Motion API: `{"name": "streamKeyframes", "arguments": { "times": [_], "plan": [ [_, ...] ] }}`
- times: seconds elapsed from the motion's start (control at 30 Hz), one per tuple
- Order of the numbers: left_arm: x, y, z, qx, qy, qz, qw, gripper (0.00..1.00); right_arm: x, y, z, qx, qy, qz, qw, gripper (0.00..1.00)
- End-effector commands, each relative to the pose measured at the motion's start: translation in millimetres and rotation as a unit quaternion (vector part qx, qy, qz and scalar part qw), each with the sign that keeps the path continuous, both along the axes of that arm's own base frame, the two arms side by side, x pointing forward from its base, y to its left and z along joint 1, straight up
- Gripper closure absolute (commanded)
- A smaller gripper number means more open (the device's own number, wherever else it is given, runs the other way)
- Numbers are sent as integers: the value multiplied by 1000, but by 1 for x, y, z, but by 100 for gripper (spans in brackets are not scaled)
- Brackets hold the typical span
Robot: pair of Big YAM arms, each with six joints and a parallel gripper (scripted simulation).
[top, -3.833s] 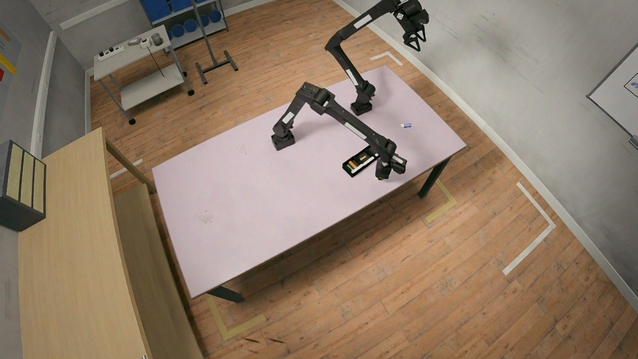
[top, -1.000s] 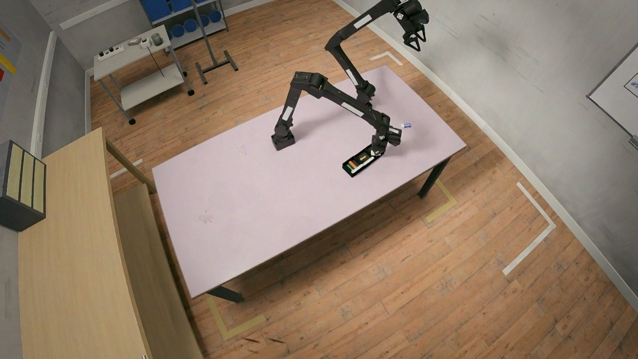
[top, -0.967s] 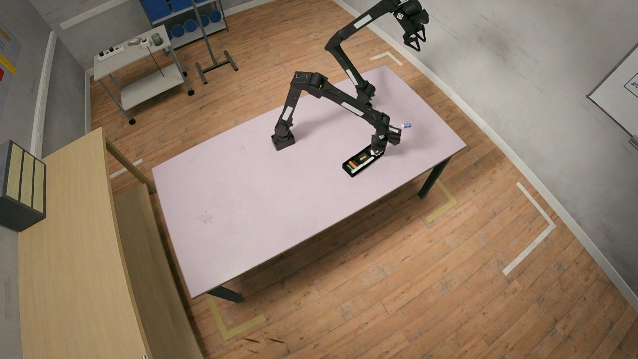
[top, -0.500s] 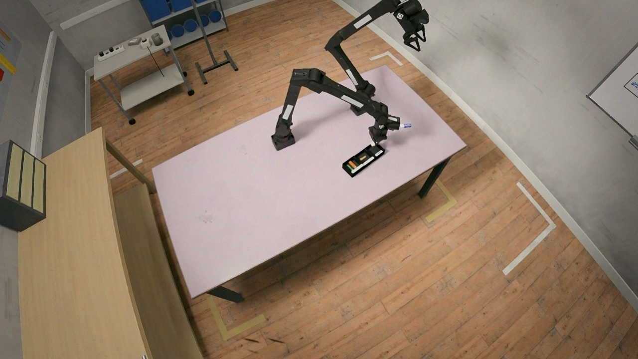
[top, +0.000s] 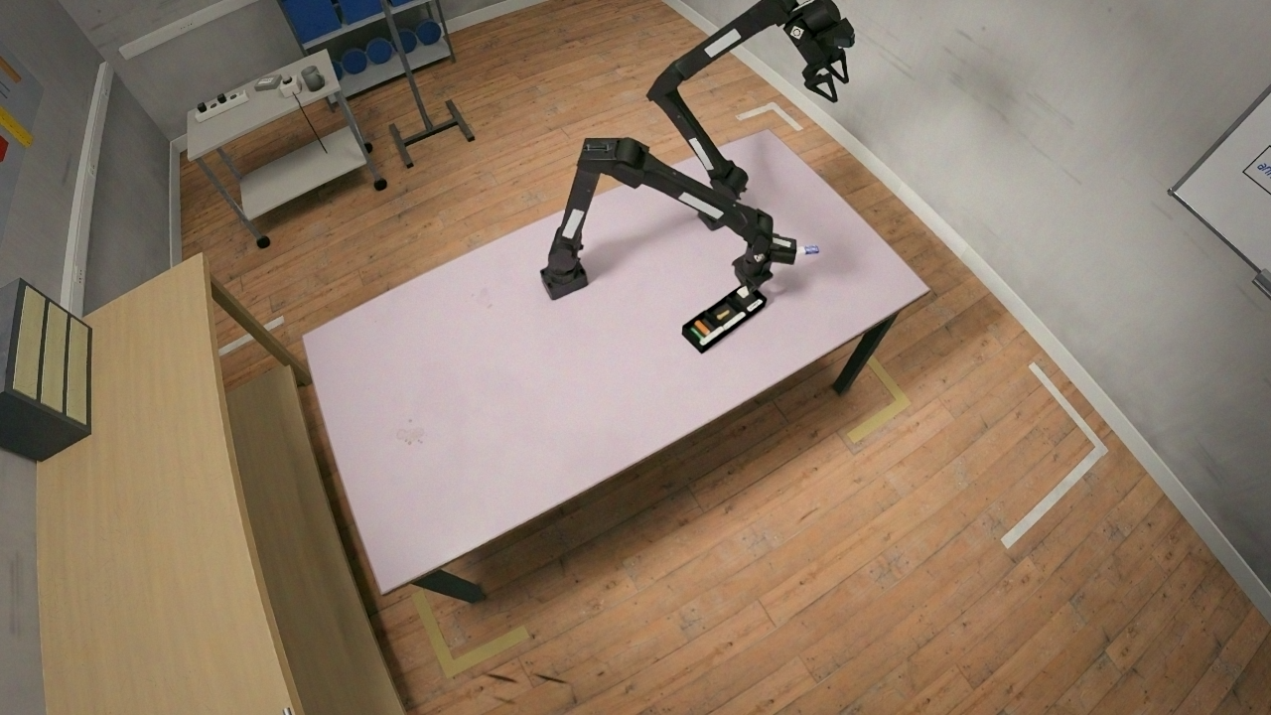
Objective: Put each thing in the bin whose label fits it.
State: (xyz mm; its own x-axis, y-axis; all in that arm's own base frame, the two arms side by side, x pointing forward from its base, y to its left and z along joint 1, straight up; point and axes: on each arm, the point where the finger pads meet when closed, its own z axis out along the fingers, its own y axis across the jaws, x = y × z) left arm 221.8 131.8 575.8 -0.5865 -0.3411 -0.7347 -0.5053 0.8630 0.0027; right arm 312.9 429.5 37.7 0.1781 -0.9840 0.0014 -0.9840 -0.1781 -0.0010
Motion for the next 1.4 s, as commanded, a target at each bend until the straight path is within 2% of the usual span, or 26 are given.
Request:
{"name": "streamKeyframes", "arguments": {
  "times": [0.0, 0.13, 0.6, 0.63, 0.7, 0.97, 1.1, 1.13, 1.23, 1.37],
  "plan": [
    [-11, -11, 27, 14, -27, -3, 1000, 0, -4, 9, 6, 11, -6, 23, 1000, 80],
    [-11, -11, 27, 14, -27, -3, 1000, 0, -2, 15, 13, 20, -12, 23, 999, 80],
    [-11, -11, 27, 14, -27, -3, 1000, 0, -6, 12, 11, 16, -10, 22, 1000, 80],
    [-11, -11, 27, 14, -27, -3, 1000, 0, 2, 12, 12, 15, -10, 12, 1000, 80],
    [-11, -11, 27, 14, -27, -3, 1000, 0, -10, 7, -12, 0, 2, 22, 1000, 80],
    [-11, -11, 27, 14, -27, -3, 1000, 0, -10, 7, -28, 0, 2, 22, 1000, 80],
    [-11, -11, 27, 14, -27, -3, 1000, 0, -7, 12, -28, 6, -2, 22, 1000, 80],
    [-11, -11, 27, 14, -27, -3, 1000, 0, -4, 15, -8, 22, -14, 22, 999, 80],
    [-11, -11, 27, 14, -27, -3, 1000, 0, -9, 9, -38, 3, 0, 22, 1000, 80],
    [-11, -11, 27, 14, -27, -3, 1000, 0, -10, 6, -48, 0, 2, 22, 1000, 80]
  ]
}}
